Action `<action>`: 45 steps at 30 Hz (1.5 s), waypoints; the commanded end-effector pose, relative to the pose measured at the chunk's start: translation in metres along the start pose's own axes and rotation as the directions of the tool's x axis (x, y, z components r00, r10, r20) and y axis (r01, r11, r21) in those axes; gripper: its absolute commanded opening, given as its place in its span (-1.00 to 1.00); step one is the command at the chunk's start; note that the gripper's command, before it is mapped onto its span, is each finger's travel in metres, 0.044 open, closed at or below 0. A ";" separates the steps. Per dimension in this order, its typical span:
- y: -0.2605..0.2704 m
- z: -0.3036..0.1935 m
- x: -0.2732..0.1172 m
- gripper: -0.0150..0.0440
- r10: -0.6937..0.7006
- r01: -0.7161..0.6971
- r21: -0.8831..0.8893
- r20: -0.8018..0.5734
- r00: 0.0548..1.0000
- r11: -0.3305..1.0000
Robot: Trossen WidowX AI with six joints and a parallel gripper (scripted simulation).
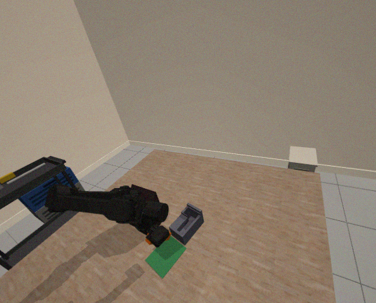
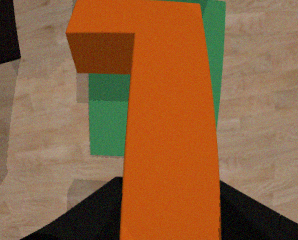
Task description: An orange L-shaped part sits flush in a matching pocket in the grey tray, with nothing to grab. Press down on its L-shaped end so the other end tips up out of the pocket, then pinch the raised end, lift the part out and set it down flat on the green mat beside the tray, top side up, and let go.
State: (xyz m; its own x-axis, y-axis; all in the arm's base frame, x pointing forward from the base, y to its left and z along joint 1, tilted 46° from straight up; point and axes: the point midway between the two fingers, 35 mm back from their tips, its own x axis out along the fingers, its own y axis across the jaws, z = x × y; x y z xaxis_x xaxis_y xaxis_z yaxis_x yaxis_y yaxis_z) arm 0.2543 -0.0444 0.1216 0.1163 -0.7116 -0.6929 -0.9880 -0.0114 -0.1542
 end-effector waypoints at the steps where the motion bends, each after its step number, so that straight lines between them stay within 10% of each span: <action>1: 0.001 -0.002 0.001 -0.49 -0.004 0.004 -0.007 -0.001 1.000 1.000; 45: 0.000 -0.003 0.072 -0.49 -0.005 0.005 -0.007 -0.004 1.000 1.000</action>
State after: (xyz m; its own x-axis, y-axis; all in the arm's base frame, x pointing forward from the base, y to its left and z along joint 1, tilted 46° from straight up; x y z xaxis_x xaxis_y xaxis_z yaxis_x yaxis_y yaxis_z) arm 0.2628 -0.0944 0.0782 0.1232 -0.7156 -0.6876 -0.9867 -0.0144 -0.1617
